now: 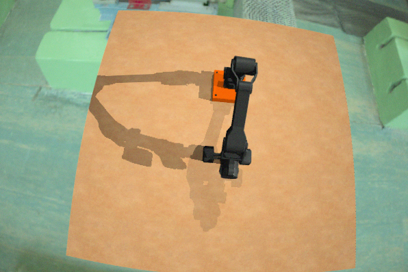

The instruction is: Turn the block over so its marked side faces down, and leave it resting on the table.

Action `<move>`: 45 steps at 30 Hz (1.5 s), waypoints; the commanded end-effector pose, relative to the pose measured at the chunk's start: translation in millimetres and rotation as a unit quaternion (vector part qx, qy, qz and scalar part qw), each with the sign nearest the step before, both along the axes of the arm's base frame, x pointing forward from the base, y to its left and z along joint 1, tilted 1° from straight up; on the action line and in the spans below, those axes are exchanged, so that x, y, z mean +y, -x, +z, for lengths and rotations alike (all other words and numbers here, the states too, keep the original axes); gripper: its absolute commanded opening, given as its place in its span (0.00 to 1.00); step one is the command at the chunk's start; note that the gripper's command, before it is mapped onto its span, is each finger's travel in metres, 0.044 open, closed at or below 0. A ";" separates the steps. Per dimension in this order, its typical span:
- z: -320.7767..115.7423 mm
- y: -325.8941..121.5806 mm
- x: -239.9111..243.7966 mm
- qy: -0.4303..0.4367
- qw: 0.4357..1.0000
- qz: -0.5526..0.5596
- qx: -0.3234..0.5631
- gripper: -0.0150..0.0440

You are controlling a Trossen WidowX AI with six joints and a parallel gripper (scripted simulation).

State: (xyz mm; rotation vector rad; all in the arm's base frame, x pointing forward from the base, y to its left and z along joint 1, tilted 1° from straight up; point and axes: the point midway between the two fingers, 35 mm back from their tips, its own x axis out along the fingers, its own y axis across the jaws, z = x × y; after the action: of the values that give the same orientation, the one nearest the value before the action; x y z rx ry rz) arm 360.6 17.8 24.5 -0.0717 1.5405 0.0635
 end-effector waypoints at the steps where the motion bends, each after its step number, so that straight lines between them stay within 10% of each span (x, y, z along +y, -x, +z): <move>1: -5.8 0.7 -1.1 0.003 1.000 -0.002 0.001 1.00; 13: -6.1 0.7 -1.1 0.003 1.000 -0.002 0.001 0.51; 31: -1.1 0.6 -1.0 0.003 1.000 -0.002 0.001 0.25; 45: 19.9 -0.3 -0.7 -0.001 0.999 -0.002 -0.041 0.25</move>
State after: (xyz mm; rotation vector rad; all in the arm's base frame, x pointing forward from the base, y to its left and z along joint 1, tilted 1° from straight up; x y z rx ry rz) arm 361.4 17.5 45.8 -0.0715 1.4914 0.0619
